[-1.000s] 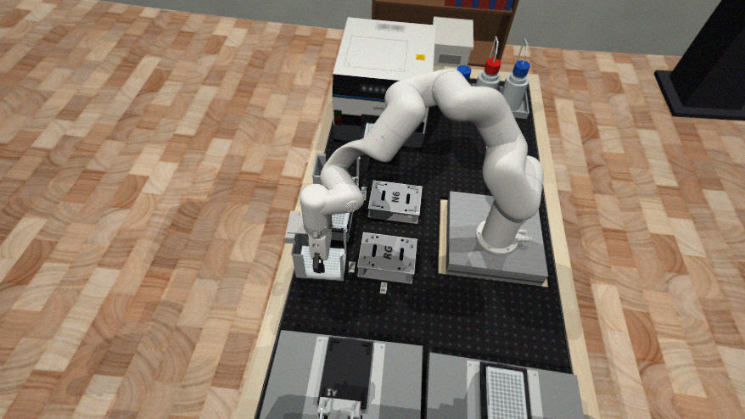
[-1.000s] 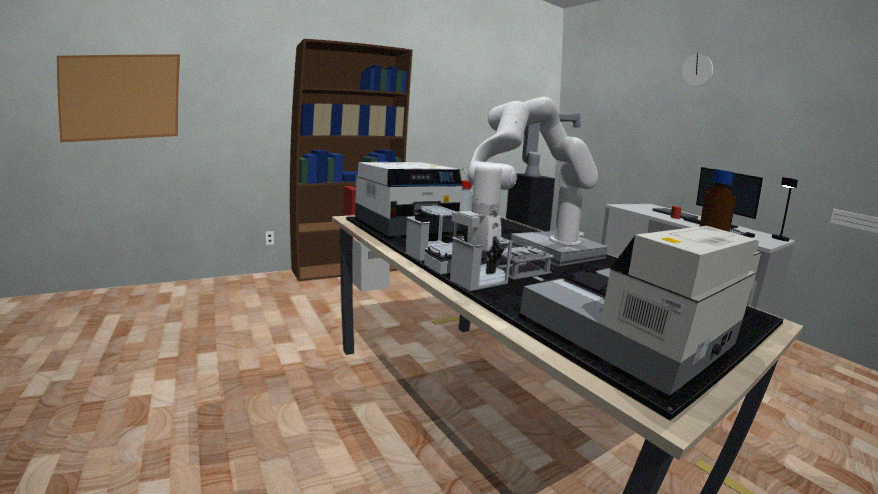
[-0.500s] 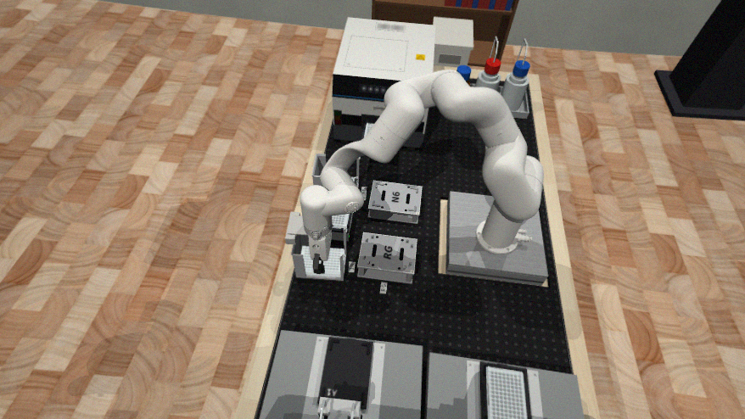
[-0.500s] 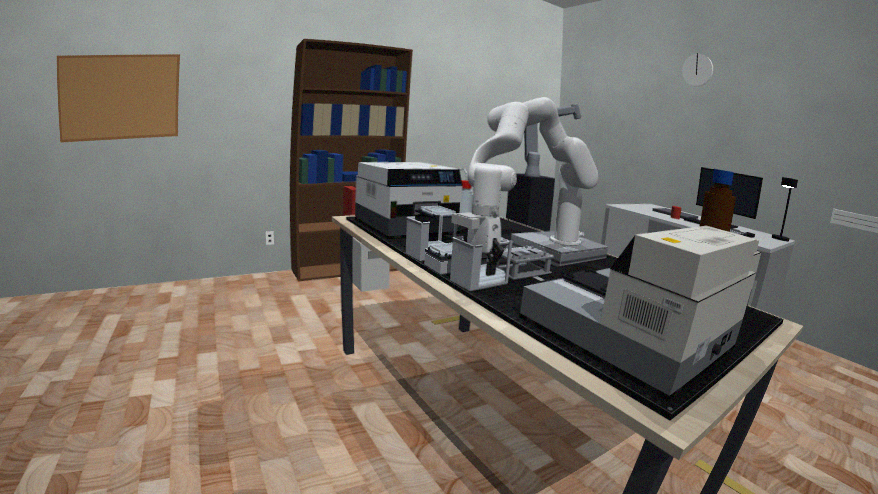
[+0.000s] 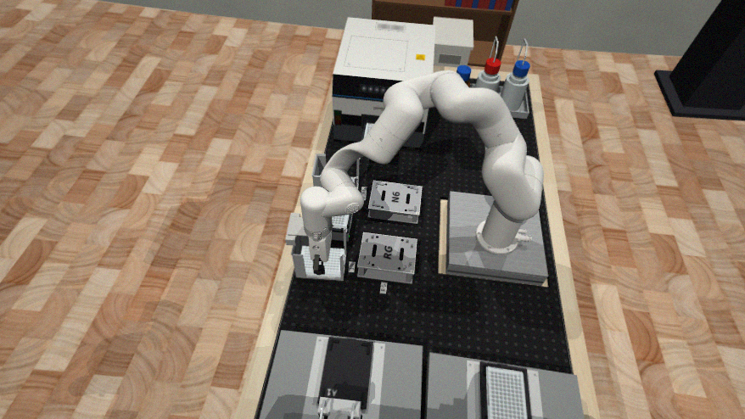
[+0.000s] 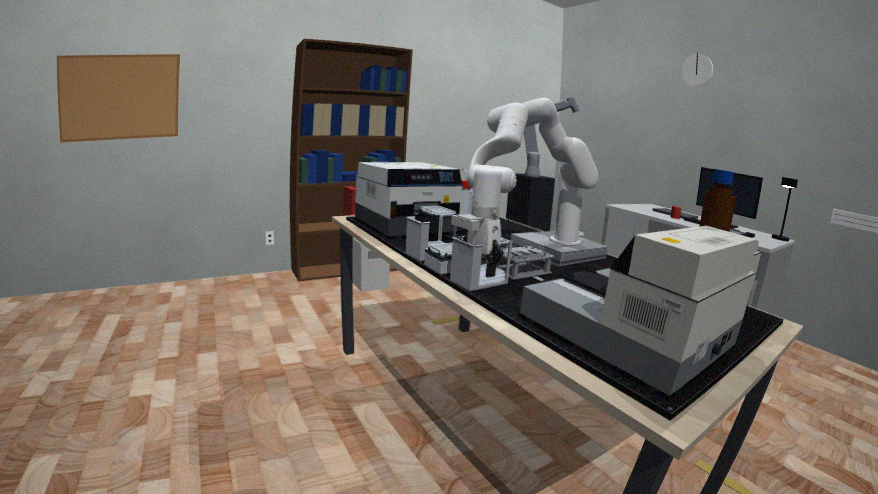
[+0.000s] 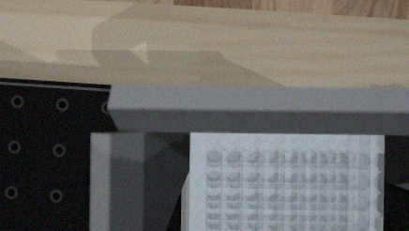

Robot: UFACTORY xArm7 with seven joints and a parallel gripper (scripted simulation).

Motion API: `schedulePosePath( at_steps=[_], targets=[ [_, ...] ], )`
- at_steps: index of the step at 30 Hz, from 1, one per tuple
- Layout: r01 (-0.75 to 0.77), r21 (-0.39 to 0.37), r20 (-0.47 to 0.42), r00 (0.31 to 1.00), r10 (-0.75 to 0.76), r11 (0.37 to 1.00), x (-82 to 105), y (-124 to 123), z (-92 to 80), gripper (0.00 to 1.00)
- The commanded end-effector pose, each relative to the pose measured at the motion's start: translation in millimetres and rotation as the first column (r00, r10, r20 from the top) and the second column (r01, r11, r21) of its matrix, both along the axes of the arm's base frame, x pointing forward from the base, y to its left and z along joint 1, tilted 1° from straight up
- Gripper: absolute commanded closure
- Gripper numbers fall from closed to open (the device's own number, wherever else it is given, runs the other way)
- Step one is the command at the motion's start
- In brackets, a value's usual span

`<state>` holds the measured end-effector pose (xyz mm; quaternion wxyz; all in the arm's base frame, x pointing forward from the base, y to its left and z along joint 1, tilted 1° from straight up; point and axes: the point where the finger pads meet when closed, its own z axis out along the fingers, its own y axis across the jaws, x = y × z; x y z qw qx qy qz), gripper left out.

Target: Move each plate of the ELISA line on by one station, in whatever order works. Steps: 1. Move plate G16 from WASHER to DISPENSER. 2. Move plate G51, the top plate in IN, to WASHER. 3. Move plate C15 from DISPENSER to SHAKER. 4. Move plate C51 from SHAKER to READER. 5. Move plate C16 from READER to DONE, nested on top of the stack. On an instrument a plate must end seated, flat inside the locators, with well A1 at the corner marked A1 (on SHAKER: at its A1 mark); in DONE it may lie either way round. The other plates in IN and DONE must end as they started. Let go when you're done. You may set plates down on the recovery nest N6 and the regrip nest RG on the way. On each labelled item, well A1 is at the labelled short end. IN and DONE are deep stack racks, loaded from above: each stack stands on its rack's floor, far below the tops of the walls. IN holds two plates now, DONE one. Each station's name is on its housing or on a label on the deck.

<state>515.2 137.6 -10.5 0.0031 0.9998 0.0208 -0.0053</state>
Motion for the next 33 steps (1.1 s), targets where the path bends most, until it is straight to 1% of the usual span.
schedulePosePath(
  at_steps=[1,16,17,33],
  targets=[
    [0.0,0.001,0.006,1.0,0.0,1.0,2.0,0.7,1.0,0.0],
    [0.0,0.001,0.006,1.0,0.0,1.0,2.0,0.7,1.1,0.0],
    [0.0,0.001,0.006,1.0,0.0,1.0,2.0,0.7,1.1,1.0],
    [0.0,0.001,0.006,1.0,0.0,1.0,2.0,0.7,1.2,1.0]
  ],
)
